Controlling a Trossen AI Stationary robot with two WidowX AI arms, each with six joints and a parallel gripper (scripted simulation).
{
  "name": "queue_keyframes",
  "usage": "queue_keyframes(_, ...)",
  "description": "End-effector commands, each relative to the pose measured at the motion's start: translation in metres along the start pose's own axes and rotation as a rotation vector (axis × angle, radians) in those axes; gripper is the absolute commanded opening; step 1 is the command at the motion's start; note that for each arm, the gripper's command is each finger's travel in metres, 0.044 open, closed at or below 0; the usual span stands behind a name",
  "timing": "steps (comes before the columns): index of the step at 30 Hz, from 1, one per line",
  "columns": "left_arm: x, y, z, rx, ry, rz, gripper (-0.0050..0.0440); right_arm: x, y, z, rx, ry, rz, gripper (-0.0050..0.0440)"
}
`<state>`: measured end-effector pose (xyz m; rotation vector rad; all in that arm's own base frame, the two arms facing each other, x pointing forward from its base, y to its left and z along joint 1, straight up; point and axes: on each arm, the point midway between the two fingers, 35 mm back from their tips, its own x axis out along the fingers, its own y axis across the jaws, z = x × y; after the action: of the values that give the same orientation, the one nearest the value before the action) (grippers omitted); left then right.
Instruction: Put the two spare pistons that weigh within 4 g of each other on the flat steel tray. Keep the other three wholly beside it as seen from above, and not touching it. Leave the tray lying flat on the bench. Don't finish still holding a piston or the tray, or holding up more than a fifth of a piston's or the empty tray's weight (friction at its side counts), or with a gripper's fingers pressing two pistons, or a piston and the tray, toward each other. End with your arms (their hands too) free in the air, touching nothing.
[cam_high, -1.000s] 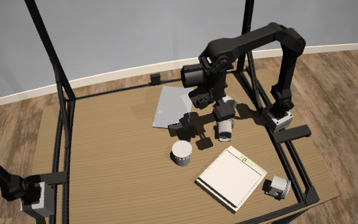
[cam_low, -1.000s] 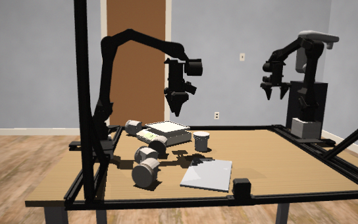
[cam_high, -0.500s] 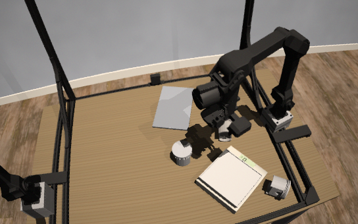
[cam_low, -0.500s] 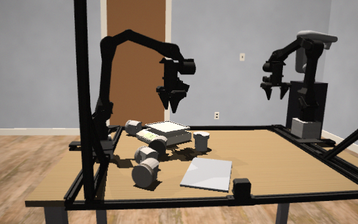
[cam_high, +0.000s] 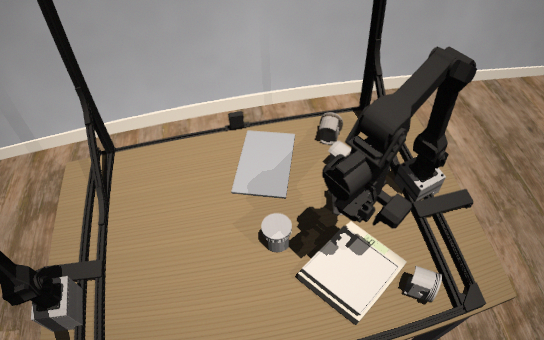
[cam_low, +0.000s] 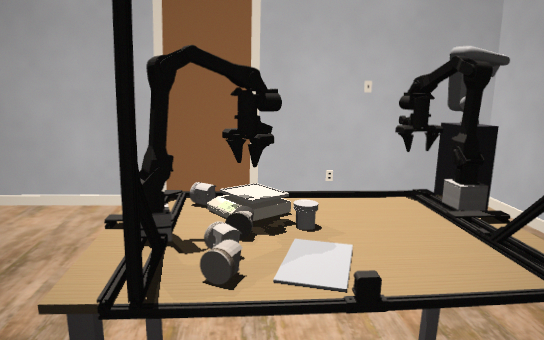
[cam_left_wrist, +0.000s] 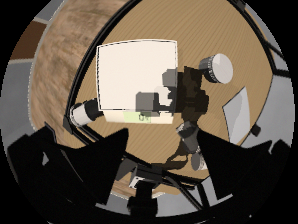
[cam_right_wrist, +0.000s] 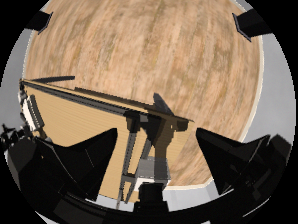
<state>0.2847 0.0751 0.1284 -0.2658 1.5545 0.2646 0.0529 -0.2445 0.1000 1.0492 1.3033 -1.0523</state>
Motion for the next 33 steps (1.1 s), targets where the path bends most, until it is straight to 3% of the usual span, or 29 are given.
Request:
queue_keyframes(1, 0.002, 0.012, -0.003, -0.056, 0.004, 0.002, 0.0378, 0.000, 0.000, 0.000, -0.001, 0.001, 0.002, 0.0440)
queue_keyframes(8, 0.002, 0.047, -0.005, -0.085, 0.004, 0.002, 0.0378, 0.000, 0.000, 0.000, -0.001, 0.001, 0.002, 0.0440)
queue_keyframes(31, 0.002, 0.149, -0.030, -0.645, 0.003, 0.003, 0.0378, 0.000, 0.000, 0.000, -0.001, 0.001, 0.002, 0.0440)
queue_keyframes(33, 0.002, 0.149, -0.030, -0.645, 0.003, 0.003, 0.0378, 0.000, 0.000, 0.000, -0.001, 0.001, 0.002, 0.0440)
